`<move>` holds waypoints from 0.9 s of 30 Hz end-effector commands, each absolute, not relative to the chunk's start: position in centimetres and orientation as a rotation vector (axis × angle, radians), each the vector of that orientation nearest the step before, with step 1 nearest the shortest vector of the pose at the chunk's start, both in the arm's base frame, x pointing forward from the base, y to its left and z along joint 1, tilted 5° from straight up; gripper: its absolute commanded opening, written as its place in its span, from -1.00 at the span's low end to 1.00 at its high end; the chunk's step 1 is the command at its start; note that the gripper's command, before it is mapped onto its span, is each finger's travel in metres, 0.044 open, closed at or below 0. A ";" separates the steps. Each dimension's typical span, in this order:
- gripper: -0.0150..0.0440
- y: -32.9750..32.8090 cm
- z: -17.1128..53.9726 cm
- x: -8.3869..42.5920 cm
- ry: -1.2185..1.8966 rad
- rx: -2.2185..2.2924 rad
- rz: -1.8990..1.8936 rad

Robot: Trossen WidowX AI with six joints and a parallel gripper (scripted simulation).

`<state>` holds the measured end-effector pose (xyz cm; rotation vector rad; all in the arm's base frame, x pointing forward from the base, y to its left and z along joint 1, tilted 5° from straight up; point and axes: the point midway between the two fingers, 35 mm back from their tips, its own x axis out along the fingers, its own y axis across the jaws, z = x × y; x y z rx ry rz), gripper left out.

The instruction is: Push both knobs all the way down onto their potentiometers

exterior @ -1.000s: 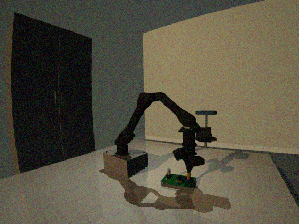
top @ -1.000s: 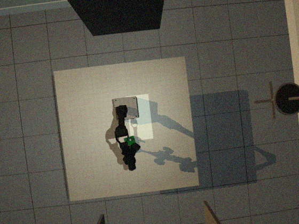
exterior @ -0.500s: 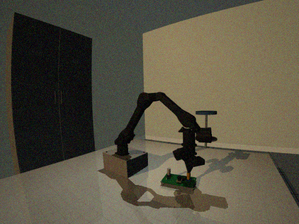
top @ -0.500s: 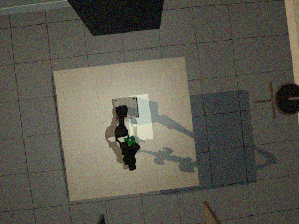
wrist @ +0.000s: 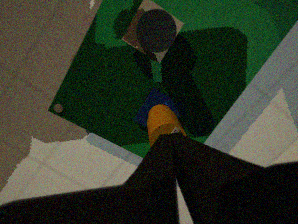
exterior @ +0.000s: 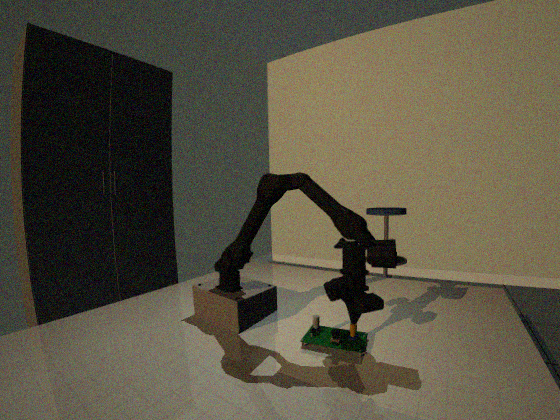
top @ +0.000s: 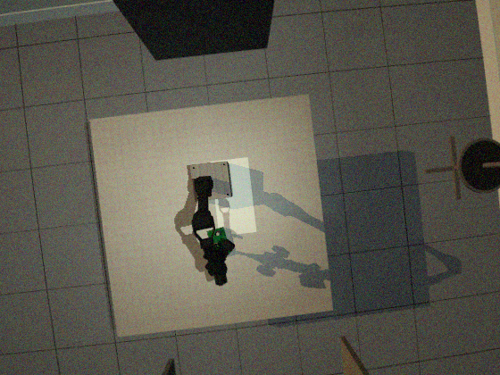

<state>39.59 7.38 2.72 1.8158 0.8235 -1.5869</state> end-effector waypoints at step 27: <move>-0.49 7.4 2.8 39.7 0.822 1.806 -1.601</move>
